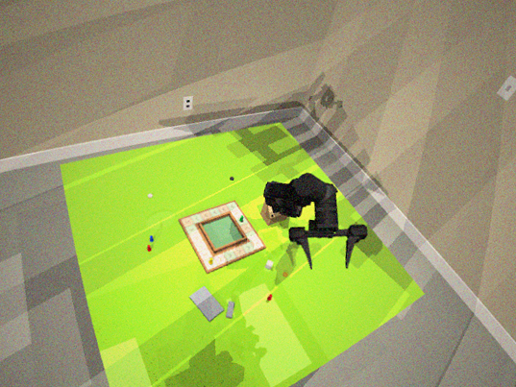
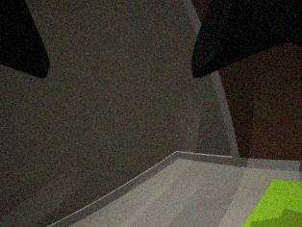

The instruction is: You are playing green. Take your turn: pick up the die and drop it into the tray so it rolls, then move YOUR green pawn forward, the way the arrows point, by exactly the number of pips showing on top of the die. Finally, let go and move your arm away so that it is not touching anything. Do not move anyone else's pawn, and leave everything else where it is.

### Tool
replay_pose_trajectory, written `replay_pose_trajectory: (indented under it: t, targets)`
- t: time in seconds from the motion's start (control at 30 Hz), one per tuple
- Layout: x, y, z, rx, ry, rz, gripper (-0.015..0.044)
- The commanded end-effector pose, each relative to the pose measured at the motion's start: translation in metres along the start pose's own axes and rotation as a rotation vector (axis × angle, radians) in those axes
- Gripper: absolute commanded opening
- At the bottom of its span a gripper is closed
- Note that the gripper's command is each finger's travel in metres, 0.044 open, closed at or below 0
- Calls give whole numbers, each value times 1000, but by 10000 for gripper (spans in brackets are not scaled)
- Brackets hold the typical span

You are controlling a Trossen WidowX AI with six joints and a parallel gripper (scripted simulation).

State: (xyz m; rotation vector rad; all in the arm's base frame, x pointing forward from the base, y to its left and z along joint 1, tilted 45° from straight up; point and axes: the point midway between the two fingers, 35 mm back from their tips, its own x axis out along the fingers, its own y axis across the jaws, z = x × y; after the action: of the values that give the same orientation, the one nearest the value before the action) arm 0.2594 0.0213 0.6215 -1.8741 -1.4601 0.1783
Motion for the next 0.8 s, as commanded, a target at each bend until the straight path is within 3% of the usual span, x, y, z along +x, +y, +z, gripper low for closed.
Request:
replay_pose_trajectory:
  t: [0.0,0.13,0.4,0.6,0.77]
  targets:
    - [0,-1,0,-7,1,-1,374]
    - [-5,-22,5,-156,25,-19,275]
    - [-29,-102,37,-843,138,-36,275]
    - [-18,-155,109,-1547,121,-48,275]
    - [10,-159,183,-2078,-6,-106,275]
